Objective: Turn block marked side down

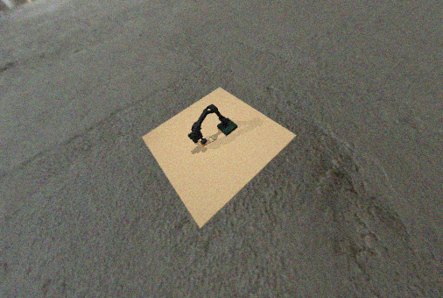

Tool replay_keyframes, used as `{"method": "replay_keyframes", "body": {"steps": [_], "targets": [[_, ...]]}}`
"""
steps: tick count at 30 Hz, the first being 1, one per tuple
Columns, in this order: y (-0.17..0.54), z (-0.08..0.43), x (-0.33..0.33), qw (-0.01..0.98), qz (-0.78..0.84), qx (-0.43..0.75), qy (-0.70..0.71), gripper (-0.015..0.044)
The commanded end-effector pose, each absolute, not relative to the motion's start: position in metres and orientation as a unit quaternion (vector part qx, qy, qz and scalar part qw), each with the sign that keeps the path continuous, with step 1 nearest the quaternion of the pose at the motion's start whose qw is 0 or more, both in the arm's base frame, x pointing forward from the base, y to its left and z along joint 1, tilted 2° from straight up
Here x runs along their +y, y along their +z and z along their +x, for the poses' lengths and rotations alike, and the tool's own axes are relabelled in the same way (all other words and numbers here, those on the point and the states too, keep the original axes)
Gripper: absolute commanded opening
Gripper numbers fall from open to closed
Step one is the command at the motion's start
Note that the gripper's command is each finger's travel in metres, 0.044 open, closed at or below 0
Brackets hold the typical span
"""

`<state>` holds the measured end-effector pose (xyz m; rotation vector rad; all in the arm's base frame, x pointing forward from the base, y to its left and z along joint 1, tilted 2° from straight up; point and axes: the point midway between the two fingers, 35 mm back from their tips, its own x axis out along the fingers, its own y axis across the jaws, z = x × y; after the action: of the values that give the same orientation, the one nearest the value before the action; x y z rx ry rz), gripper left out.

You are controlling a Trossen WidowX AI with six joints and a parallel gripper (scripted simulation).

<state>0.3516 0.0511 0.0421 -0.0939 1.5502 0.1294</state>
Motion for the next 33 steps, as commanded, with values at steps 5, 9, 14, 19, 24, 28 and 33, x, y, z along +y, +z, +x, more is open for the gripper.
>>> {"method": "replay_keyframes", "body": {"steps": [5, 9, 14, 19, 24, 28, 33], "targets": [[0.03, 0.348, 0.052, 0.707, -0.04, 0.703, 0.059, 0.044], [0.023, 0.348, 0.052, 0.707, -0.04, 0.703, 0.059, 0.044], [0.015, 0.348, 0.052, 0.707, -0.04, 0.703, 0.059, 0.044], [0.007, 0.348, 0.053, 0.707, -0.04, 0.703, 0.059, 0.044], [0.0, 0.348, 0.053, 0.707, -0.04, 0.703, 0.059, 0.044], [0.0, 0.348, 0.053, 0.707, -0.04, 0.703, 0.059, 0.0361], [0.0, 0.348, 0.053, 0.707, -0.04, 0.703, 0.059, 0.0269]]}}
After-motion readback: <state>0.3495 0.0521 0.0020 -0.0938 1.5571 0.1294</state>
